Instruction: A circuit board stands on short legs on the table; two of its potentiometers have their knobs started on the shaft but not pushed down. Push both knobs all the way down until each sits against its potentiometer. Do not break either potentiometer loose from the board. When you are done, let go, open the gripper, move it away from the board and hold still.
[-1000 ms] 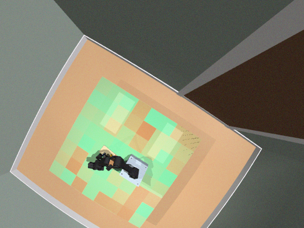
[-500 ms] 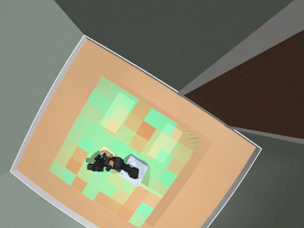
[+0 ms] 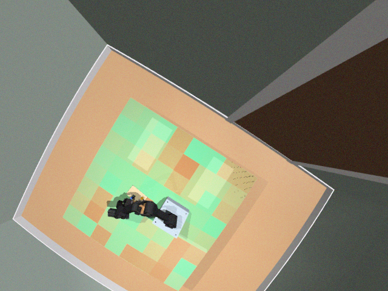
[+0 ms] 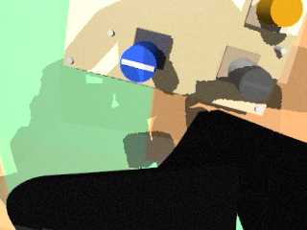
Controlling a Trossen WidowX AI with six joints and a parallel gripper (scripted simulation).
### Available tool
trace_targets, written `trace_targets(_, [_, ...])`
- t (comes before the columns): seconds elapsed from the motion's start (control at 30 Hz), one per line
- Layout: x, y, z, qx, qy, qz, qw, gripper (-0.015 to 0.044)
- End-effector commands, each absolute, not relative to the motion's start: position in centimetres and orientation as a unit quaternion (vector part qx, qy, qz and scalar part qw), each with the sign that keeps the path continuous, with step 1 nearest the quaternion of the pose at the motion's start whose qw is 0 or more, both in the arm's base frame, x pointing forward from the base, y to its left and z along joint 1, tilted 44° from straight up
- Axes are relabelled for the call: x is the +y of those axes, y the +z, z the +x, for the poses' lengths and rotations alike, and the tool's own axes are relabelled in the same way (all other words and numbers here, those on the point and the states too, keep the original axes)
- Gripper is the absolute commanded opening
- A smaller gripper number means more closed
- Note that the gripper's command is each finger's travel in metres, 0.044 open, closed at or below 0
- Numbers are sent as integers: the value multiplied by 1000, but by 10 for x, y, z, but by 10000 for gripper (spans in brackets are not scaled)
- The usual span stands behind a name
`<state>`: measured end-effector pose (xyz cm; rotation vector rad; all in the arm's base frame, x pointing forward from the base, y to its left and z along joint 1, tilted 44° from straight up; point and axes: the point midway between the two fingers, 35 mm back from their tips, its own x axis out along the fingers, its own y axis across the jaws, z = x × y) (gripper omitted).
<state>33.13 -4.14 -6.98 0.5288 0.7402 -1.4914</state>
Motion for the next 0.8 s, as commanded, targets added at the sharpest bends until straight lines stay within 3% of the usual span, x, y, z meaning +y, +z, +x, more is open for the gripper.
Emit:
trace_targets(0.0, [-42, -68, 335, 371, -633, 186, 654, 0])
trace_targets(0.77, [-42, -50, 360, 596, -448, -78, 662, 0])
